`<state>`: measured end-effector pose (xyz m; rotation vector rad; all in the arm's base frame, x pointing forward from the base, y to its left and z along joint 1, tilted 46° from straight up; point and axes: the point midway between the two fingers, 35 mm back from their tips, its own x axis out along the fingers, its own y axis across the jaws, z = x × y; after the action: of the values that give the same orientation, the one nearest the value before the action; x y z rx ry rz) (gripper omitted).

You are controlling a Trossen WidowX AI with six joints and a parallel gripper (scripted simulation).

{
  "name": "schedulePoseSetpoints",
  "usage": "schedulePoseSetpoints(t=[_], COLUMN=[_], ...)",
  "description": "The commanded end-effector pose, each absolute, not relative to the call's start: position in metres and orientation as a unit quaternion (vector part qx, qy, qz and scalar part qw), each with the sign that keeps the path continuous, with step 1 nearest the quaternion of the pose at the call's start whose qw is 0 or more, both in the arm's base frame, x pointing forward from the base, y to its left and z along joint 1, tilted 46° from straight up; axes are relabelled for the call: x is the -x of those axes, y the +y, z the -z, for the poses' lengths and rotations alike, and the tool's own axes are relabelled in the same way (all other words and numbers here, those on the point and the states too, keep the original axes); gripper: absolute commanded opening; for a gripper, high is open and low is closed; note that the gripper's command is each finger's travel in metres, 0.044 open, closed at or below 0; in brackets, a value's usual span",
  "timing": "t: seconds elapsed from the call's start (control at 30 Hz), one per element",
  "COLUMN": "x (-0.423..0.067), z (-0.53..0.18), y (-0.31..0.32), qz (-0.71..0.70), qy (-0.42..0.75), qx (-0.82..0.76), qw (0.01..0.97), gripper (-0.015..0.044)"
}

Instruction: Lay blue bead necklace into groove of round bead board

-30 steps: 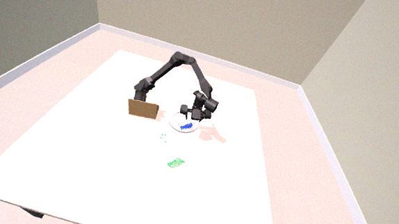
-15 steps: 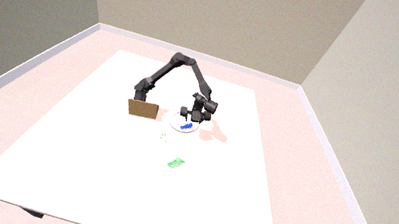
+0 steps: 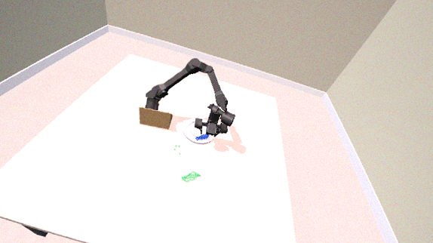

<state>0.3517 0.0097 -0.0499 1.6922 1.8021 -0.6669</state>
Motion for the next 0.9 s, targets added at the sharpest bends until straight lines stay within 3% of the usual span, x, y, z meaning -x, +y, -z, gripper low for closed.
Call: schedulePoseSetpoints(t=[0.0,0.23,0.87], x=[-0.3521,-0.3521,-0.3521], z=[0.0494,0.0494,0.0494], y=[0.0089,0.0089,0.0089], qz=[0.250,0.250,0.250], qy=[0.674,0.674,0.674], qx=[-0.634,-0.634,-0.634], qw=[0.287,0.287,0.287], gripper=[0.0301,0.0117,0.0000])
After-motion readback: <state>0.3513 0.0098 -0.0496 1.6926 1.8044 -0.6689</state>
